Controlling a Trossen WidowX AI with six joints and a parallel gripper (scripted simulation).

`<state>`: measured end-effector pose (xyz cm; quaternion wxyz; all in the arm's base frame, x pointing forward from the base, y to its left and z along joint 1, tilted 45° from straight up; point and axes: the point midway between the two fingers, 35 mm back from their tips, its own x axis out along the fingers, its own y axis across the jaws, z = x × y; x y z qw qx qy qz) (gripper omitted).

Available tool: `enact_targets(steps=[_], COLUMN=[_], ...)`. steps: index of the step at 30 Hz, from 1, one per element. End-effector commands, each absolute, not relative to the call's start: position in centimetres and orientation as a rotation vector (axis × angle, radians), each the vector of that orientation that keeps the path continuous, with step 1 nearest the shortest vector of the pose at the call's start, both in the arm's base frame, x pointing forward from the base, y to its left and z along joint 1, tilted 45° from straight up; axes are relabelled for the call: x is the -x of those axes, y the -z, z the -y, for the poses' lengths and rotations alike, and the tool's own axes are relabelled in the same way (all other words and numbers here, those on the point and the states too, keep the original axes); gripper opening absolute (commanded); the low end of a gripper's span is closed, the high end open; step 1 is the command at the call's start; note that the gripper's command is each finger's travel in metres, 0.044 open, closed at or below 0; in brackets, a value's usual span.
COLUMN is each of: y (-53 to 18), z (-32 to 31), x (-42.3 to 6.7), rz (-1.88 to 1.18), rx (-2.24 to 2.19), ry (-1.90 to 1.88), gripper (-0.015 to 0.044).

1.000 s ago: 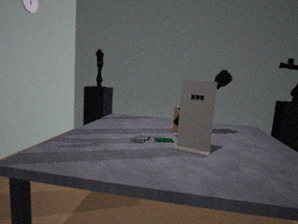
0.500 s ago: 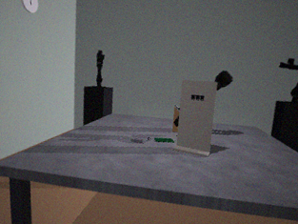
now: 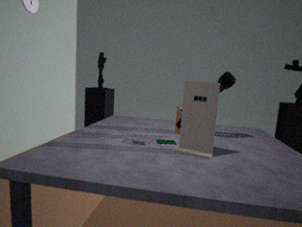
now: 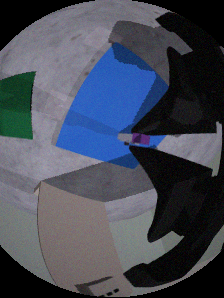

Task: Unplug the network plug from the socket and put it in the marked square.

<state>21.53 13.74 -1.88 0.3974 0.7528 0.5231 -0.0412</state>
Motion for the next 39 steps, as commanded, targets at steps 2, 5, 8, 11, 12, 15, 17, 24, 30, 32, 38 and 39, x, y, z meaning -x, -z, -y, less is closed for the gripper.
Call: enact_targets(steps=[2,5,8,11,12,15,17,24,30,32,38,39], y=[1.9,1.9,1.9,1.8,1.8,1.7,1.6,1.5,1.3,1.3,1.1,1.1], z=[-13.7,-13.7,-13.7,-13.6,-13.5,-13.4,-13.3,-13.0,-12.7,-12.6,-12.4,-12.3], x=[-21.5,-21.5,-21.5,-21.4,-21.4,-21.4,-21.3,-21.2,-21.0,-21.0,-20.8,-20.8], rz=[-1.327,-1.327,-1.327,-1.327,-1.327,-1.327,-1.327,-1.327,-1.328,-1.328,-1.328,-1.328], rx=[-1.906,-1.906,-1.906,-1.905,-1.905,-1.905,-1.904,-1.904,-1.903,-1.903,-1.904,-1.904], ry=[0.105,0.105,0.105,0.106,0.106,0.107,0.107,0.109,0.11,0.11,0.111,0.111], gripper=[0.0156,0.0156,0.0156,0.0156,0.0156,0.0156,0.0156,0.0156,0.0156,0.0156,0.0156,0.0156])
